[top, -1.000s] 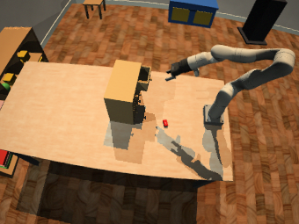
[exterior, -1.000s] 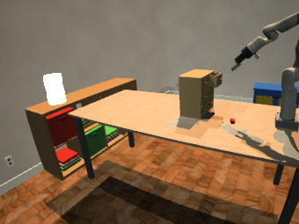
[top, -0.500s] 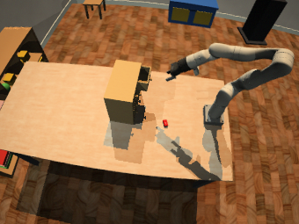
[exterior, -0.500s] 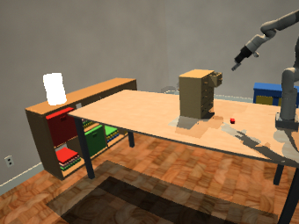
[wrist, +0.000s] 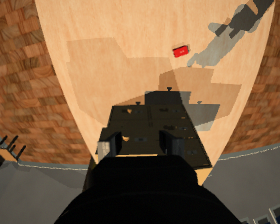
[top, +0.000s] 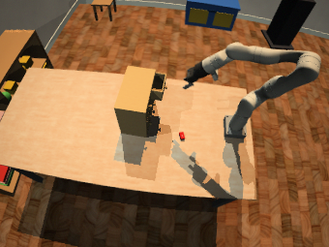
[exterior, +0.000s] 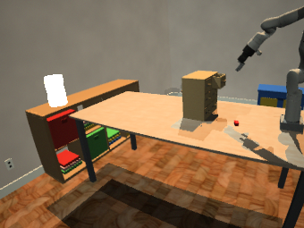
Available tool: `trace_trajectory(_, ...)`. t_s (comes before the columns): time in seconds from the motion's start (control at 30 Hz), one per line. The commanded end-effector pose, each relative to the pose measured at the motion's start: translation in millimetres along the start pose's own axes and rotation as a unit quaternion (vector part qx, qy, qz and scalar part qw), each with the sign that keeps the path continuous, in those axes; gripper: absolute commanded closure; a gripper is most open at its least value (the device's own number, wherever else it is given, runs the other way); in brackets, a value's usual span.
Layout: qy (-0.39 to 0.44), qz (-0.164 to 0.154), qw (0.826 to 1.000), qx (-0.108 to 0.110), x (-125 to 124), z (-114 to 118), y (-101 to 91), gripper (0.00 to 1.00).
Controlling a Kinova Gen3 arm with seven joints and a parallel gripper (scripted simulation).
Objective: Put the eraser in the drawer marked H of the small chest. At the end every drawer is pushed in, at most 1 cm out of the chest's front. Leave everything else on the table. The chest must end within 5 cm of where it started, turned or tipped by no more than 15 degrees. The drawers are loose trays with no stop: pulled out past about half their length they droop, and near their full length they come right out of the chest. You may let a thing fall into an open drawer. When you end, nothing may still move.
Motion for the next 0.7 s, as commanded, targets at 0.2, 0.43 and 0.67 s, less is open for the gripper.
trace_trajectory(0.2,0.004,0.031,1.000,-0.006,10,-3,-2.0,0.00)
trace_trajectory(0.43,0.004,0.072,0.997,-0.011,17,-2,-4.6,0.00)
trace_trajectory(0.67,0.004,0.103,0.995,-0.014,21,-1,-6.2,0.00)
Point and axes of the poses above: the point where the finger pads meet when closed, its own y axis out along the fingers, its own z axis across the jaws, x = y × z, the point moved 5 cm from there along -y, back along the fingers, and after that the axes turned 7 degrees about y, right-handed, at the moved point
